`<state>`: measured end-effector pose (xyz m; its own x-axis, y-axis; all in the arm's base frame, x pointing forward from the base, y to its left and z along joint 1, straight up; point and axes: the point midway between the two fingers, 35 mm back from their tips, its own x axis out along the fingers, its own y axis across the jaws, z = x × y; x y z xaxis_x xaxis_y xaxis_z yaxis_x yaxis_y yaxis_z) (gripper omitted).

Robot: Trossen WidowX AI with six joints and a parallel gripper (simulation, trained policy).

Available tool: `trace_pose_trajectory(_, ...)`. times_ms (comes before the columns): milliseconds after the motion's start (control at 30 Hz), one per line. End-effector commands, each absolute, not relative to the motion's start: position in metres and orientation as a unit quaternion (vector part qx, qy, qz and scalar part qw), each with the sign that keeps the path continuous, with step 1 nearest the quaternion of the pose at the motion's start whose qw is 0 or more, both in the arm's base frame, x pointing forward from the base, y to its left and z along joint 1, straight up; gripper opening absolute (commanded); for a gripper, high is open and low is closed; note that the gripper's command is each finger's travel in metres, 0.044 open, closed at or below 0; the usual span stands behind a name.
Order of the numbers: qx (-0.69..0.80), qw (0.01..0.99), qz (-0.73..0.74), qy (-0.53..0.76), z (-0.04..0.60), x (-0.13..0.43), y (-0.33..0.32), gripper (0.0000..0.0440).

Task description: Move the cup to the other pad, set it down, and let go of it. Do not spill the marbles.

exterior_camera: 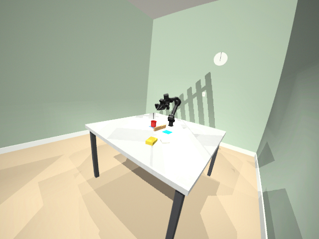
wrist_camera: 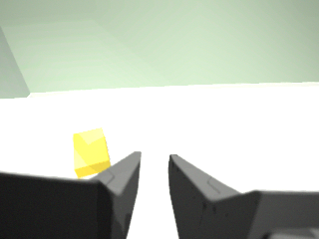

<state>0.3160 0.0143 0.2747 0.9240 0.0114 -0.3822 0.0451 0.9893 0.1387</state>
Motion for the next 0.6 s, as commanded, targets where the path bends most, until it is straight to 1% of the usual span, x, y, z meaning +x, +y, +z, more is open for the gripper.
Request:
trace_pose_trajectory(0, 0.084, 0.97, -0.007, 0.23, 0.269, 0.315, 0.018, 0.0078)
trace_pose_trajectory(233, 0.091, 0.953, -0.011, 0.288, 0.259, 0.311, 0.022, 0.0077)
trace_pose_trajectory(567, 0.089, 0.925, -0.022, 0.37, 0.245, 0.302, 0.023, 0.0096)
